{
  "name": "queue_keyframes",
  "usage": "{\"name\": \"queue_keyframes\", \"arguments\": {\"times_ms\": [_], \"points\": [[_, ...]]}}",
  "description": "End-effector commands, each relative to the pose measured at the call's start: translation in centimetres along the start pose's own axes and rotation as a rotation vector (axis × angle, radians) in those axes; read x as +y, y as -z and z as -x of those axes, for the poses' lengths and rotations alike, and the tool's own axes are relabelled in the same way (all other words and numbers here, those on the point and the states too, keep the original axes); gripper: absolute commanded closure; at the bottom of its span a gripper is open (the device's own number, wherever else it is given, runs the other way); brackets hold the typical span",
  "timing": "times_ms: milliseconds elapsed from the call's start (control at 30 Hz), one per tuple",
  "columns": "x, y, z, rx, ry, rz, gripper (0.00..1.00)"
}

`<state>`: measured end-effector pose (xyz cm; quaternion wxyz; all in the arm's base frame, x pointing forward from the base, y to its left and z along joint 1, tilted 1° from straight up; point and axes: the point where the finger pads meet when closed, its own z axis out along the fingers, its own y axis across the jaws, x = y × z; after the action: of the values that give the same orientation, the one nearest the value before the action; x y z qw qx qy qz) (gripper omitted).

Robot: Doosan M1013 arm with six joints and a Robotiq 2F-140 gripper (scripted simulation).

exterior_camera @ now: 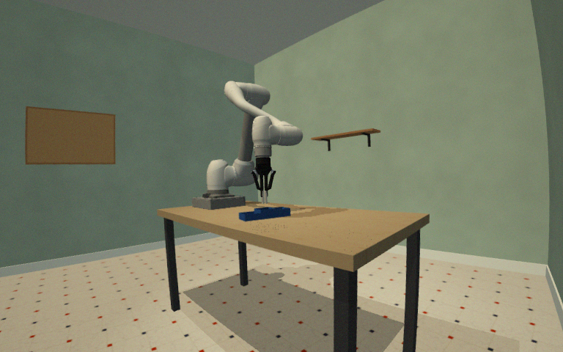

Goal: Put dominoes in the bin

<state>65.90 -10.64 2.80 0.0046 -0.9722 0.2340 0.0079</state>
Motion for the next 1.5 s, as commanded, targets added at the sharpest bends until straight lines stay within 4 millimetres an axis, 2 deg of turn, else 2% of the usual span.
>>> {"name": "queue_keyframes", "arguments": {"times_ms": [0,267,767,1467], "points": [[-0.1,0.6,-0.3,0.005,-0.001,-0.001,0.95],[-0.6,0.6,-0.2,0.005,-0.001,-0.001,0.95],[-8.0,0.6,1.2,0.005,-0.001,-0.001,0.95],[-8.4,0.6,1.3,0.005,-0.001,-0.001,0.95]]}}
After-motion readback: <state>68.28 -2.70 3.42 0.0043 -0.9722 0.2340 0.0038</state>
